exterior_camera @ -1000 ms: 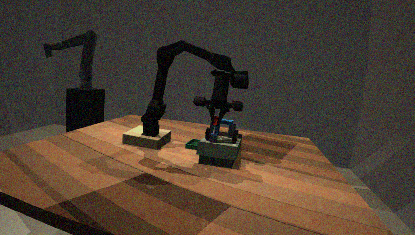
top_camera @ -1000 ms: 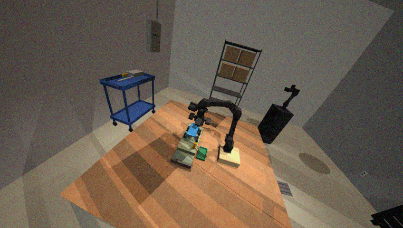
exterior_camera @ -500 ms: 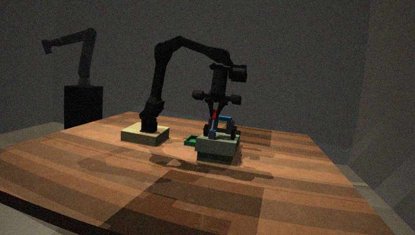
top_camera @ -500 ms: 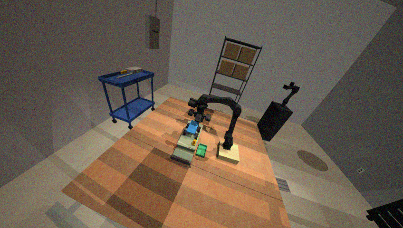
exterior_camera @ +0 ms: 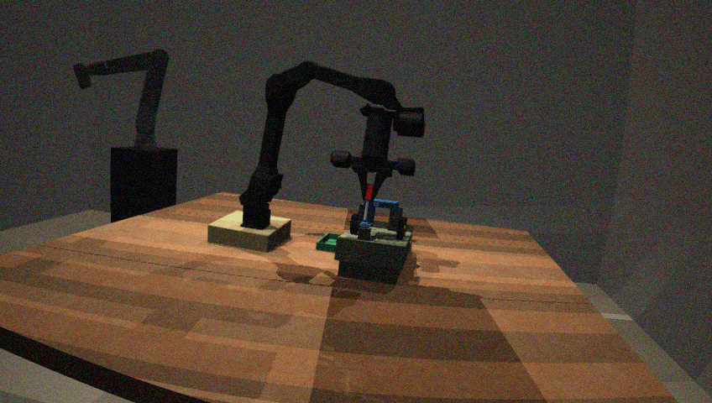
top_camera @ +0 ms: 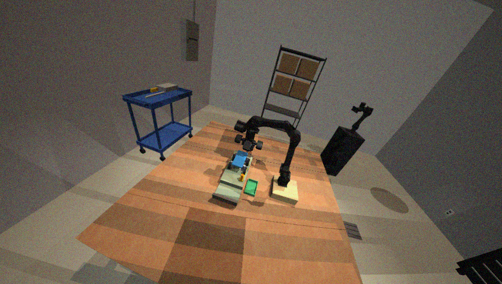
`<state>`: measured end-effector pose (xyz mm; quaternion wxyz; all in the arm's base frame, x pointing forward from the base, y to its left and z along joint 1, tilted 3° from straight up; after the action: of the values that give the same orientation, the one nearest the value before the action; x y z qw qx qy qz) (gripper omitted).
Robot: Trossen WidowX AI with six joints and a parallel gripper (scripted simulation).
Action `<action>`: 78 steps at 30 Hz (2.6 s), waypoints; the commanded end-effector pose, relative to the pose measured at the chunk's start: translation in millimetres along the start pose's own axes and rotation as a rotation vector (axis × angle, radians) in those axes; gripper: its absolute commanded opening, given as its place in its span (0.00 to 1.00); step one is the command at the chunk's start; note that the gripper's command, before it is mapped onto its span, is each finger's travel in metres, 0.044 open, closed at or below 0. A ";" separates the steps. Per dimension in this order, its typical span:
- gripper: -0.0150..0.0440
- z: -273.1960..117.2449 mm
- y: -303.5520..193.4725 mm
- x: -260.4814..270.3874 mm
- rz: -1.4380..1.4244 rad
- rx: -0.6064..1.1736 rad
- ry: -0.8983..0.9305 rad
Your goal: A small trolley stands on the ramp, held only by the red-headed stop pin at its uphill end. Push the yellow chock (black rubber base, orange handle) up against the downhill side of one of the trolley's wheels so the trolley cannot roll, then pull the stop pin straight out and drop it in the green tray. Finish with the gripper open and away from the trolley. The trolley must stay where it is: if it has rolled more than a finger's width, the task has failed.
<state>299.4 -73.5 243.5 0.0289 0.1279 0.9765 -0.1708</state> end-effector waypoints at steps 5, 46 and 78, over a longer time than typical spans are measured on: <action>0.25 -2.5 -7.4 -2.4 0.004 0.005 -0.004; 0.25 3.1 -47.1 72.6 0.002 0.008 0.001; 0.25 -9.9 45.0 87.5 0.002 0.000 0.003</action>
<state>226.0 -18.0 232.6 0.0306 0.1291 0.9768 -0.1681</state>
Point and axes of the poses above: the point midway between the two fingers, 35 mm back from their tips, its own z axis out along the fingers, its own x axis across the jaws, y = z × x, the point moved 8 cm from there along -z, back along the fingers, and after that the axes turned 11 degrees about z, right-handed, at the moved point
